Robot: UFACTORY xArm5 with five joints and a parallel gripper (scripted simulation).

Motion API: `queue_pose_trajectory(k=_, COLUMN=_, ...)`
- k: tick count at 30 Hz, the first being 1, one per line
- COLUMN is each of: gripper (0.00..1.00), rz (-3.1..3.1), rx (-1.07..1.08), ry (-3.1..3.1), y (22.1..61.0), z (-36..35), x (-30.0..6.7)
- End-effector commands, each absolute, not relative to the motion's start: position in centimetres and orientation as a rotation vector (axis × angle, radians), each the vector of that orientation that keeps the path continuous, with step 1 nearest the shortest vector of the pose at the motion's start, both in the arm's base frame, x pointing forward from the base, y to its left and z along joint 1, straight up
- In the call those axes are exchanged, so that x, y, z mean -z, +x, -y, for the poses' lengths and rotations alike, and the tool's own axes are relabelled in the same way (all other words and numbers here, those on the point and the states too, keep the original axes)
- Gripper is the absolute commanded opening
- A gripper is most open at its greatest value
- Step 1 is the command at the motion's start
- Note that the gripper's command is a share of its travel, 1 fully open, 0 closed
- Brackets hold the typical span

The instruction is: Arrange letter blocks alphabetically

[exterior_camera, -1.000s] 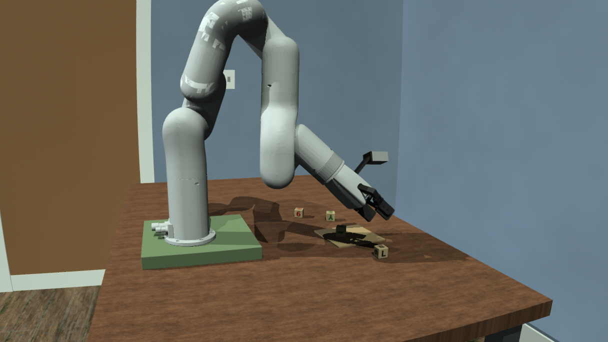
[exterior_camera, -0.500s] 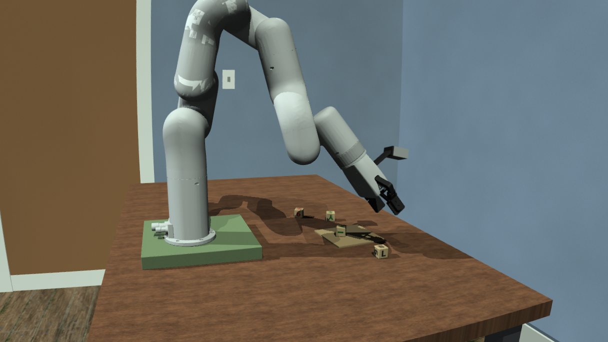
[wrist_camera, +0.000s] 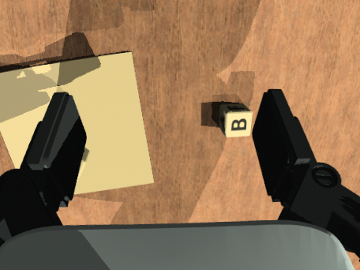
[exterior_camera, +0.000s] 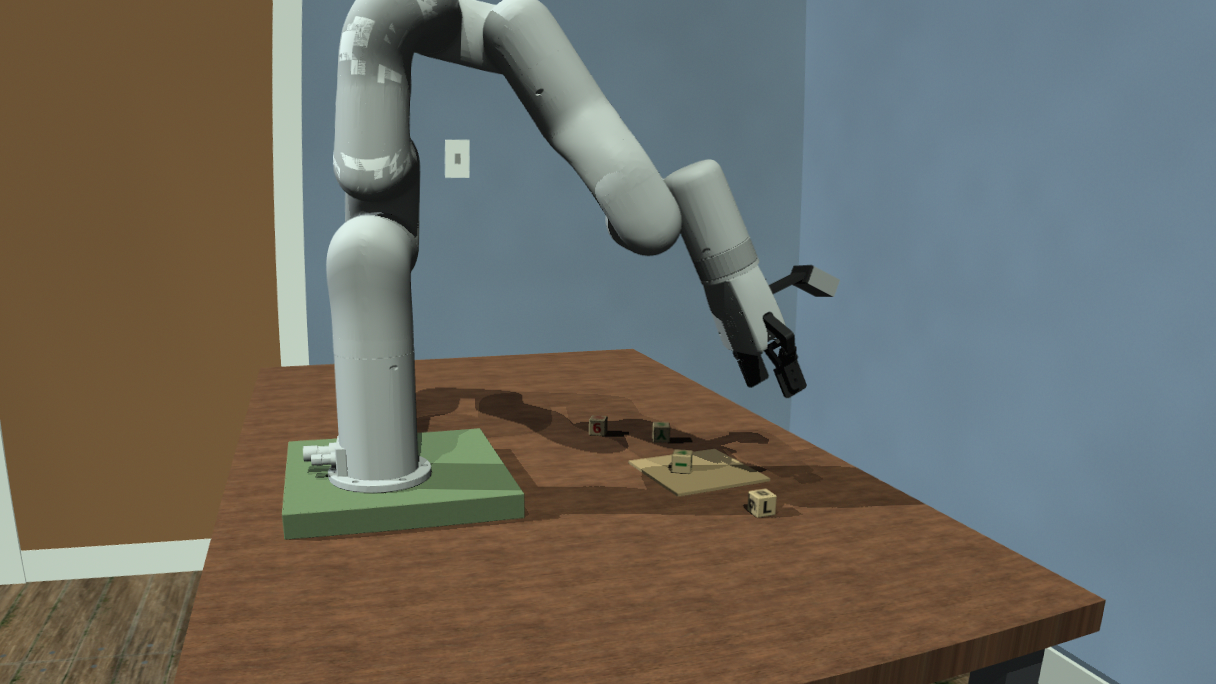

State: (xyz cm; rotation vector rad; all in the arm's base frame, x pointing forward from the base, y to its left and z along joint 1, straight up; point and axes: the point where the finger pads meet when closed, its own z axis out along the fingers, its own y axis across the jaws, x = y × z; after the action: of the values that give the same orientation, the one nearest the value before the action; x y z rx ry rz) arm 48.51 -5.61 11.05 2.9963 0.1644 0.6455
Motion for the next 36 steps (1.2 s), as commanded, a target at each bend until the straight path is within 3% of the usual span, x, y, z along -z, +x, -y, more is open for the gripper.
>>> queue_pose_trajectory(k=1, gripper=1.0, rz=-0.146, rx=-0.566, ry=3.03, y=48.5, z=4.9, x=-12.4)
queue_pose_trajectory(k=15, gripper=1.0, rz=-0.055, rx=-0.212, ry=3.127, y=44.4, z=1.6, x=-19.8)
queue_pose_trajectory(k=18, gripper=1.0, rz=-0.055, rx=-0.212, ry=3.127, y=44.4, z=1.6, x=-19.8)
queue_pose_trajectory(k=24, gripper=1.0, rz=-0.007, rx=-0.027, ry=3.141, y=40.6, z=0.2, x=-24.3)
queue_pose_trajectory(k=26, gripper=1.0, rz=0.031, rx=0.0, ry=3.141, y=40.1, z=-0.1, x=-24.4)
queue_pose_trajectory(k=33, gripper=1.0, rz=0.403, rx=0.002, ry=3.115, y=40.2, z=-1.3, x=-17.4)
queue_pose_trajectory(k=36, gripper=1.0, rz=0.45, rx=0.002, ry=3.109, y=40.1, z=-1.5, x=-16.5)
